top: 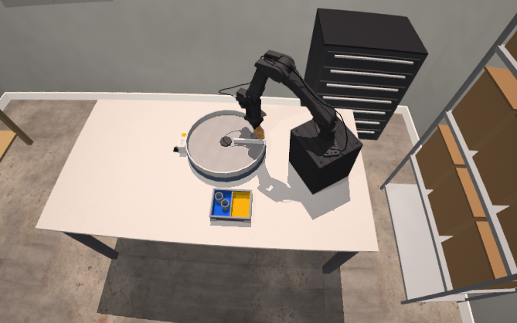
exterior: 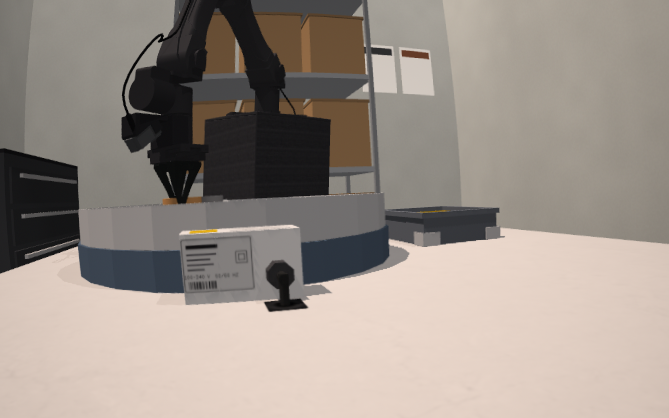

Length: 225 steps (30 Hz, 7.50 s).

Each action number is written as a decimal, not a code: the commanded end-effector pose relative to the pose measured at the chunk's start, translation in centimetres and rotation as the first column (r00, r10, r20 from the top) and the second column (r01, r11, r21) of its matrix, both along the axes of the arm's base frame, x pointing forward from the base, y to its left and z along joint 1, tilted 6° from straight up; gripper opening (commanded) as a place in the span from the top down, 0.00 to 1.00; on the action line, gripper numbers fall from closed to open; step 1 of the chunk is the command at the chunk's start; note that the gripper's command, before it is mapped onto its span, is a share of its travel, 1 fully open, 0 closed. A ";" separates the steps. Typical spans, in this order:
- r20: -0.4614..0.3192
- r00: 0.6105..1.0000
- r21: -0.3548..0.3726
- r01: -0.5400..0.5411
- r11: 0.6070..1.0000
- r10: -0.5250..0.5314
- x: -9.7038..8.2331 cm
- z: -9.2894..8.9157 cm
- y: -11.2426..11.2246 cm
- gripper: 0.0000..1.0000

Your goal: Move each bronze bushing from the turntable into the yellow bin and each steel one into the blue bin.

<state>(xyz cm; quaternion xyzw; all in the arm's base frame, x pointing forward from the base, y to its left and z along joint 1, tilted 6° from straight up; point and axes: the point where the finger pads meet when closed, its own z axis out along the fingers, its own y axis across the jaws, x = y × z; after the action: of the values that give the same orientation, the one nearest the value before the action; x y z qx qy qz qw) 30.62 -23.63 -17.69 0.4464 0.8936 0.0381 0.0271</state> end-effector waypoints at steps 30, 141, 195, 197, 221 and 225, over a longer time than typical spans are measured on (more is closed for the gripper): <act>0.027 1.000 -0.017 0.002 1.000 -0.001 1.1 0.5 -0.6 0.86; 0.005 1.000 -0.012 0.005 1.000 -0.005 -0.5 6.9 -0.9 1.00; 0.013 0.975 -0.035 -0.222 0.975 0.222 7.4 8.5 24.4 1.00; 0.014 0.970 -0.037 -0.240 0.970 0.241 7.9 8.7 26.6 1.00; 0.020 0.930 -0.049 -0.365 0.930 0.366 12.0 9.7 41.3 1.00; 0.020 0.927 -0.050 -0.374 0.926 0.375 12.2 9.8 42.3 1.00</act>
<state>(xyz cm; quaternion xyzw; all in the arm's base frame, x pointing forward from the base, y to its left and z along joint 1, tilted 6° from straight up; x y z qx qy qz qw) 42.70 17.75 -8.60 0.2672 0.9621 0.0359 0.0422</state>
